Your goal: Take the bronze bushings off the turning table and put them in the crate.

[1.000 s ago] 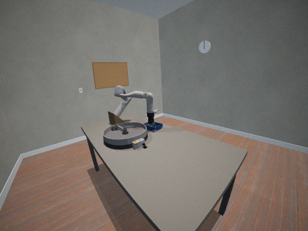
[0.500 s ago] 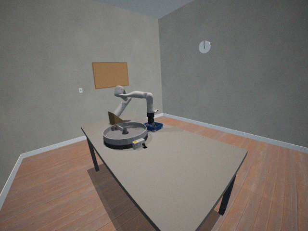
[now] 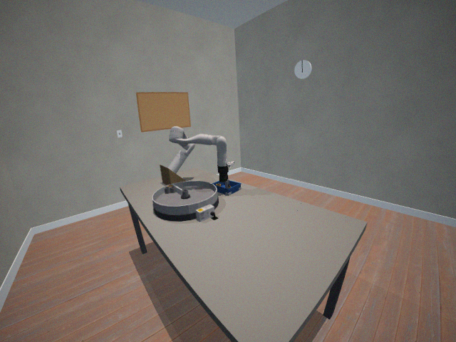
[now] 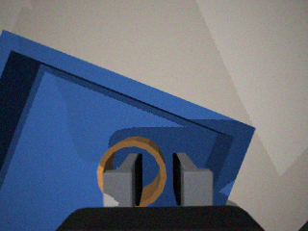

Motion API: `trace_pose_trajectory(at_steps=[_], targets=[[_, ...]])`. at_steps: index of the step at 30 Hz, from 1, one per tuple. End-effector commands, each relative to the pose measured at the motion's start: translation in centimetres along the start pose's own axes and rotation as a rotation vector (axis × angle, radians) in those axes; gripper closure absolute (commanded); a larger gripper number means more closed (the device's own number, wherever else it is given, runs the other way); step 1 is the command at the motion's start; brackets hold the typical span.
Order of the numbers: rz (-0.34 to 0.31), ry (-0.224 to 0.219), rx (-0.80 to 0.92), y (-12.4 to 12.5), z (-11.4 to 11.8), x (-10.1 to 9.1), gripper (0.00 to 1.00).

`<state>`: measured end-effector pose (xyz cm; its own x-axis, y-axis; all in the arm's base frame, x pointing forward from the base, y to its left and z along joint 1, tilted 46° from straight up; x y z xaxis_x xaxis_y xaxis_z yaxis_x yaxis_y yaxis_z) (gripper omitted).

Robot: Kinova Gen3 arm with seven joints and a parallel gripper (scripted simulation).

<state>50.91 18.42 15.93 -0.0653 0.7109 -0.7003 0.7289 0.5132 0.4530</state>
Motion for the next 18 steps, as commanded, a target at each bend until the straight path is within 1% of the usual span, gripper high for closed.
trace_pose_trajectory(at_steps=[1,4,9,18], targets=[[0.002,-0.002,0.000,0.03,0.03,-0.11,0.53],[0.002,-0.002,0.000,0.03,0.03,-0.11,0.53],[0.002,-0.001,0.000,0.05,0.00,-0.68,0.53],[0.002,-0.001,0.000,0.05,0.00,-0.68,0.53]])
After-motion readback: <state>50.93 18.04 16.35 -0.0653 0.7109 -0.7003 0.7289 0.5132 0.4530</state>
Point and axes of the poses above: the point where the finger pads meet when closed, its own x axis out along the fingers, its own z axis across the jaws, y = z × x, the point moved 8 cm from there along -x, back along the fingers, and after that the axes turned 9 degrees about -x, right-handed, at the moved point
